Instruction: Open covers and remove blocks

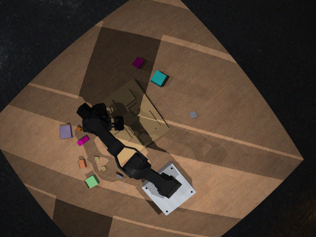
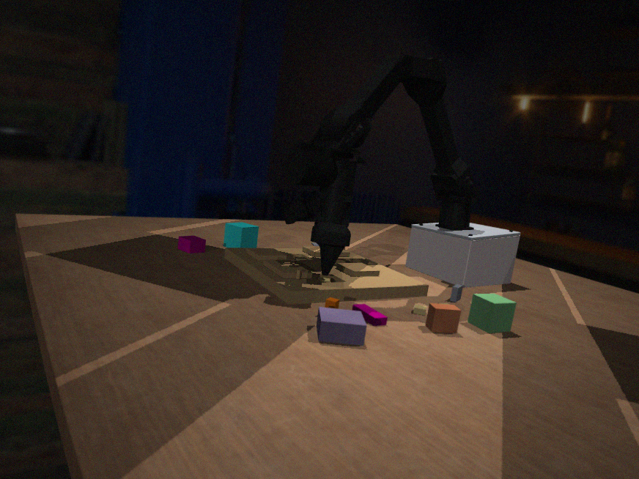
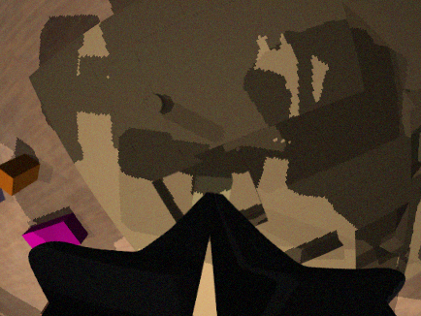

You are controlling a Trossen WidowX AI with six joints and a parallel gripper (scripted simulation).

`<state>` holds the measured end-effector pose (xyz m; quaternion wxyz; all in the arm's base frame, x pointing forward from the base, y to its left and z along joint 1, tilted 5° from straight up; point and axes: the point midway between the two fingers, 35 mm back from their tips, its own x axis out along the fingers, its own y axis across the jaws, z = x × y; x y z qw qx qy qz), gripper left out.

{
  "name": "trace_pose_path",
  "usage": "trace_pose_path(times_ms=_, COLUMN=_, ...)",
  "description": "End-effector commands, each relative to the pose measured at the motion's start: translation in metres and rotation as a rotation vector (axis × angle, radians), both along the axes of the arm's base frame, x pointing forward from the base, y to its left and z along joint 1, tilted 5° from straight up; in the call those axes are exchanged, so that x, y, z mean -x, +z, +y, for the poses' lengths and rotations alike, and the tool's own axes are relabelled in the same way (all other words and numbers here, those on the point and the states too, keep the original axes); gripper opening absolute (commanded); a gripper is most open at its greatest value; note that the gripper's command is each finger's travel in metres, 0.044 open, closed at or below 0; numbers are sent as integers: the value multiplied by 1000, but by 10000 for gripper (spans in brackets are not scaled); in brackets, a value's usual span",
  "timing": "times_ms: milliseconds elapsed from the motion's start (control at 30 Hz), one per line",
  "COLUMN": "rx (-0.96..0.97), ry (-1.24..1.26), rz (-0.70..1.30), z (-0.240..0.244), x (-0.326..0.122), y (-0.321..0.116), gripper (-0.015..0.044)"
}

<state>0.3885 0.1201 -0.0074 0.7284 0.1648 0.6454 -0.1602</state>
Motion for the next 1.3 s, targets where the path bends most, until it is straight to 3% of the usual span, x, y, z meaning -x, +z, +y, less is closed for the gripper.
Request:
trace_pose_path(times_ms=0, rx=-3, ry=5, rz=1, z=0, x=0, y=-4, gripper=0)
trace_pose_path(times_ms=1267, rx=-3, ry=6, rz=2, z=0, x=5, y=-9, gripper=0)
